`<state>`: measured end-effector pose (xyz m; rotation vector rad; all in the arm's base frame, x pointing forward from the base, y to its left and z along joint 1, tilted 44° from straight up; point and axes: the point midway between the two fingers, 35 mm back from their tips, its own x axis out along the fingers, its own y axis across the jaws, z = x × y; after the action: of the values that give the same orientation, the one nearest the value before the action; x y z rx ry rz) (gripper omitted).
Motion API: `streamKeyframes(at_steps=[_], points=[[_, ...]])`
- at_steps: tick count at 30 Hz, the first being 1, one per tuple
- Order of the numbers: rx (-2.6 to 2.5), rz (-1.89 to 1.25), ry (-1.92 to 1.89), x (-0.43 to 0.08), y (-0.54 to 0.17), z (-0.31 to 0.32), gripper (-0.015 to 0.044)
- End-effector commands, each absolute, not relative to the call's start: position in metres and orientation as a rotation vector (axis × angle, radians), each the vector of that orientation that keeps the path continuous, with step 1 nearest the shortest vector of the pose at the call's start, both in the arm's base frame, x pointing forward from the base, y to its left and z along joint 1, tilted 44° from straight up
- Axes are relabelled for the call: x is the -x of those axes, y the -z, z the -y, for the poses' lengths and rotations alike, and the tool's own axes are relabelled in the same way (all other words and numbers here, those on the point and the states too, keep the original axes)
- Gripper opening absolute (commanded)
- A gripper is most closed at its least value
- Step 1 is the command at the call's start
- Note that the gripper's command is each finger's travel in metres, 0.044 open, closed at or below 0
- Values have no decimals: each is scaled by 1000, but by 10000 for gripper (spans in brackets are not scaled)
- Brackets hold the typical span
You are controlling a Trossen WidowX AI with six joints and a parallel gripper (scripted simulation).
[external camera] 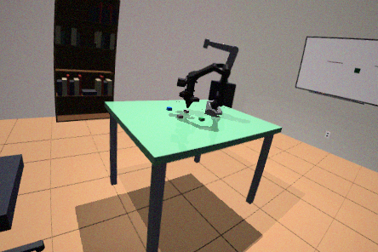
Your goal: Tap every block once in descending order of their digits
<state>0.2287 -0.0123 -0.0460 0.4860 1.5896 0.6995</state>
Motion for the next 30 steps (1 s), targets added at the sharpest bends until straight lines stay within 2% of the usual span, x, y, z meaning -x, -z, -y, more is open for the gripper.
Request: streamKeyframes(at_steps=[1,18,26,30], points=[[-499,-1595,-699,-226,52,6,20],[-500,-1595,-700,-223,63,-5,20],[-499,-1596,-699,-228,41,16,20],[-442,-1591,-706,-239,23,9,125]])
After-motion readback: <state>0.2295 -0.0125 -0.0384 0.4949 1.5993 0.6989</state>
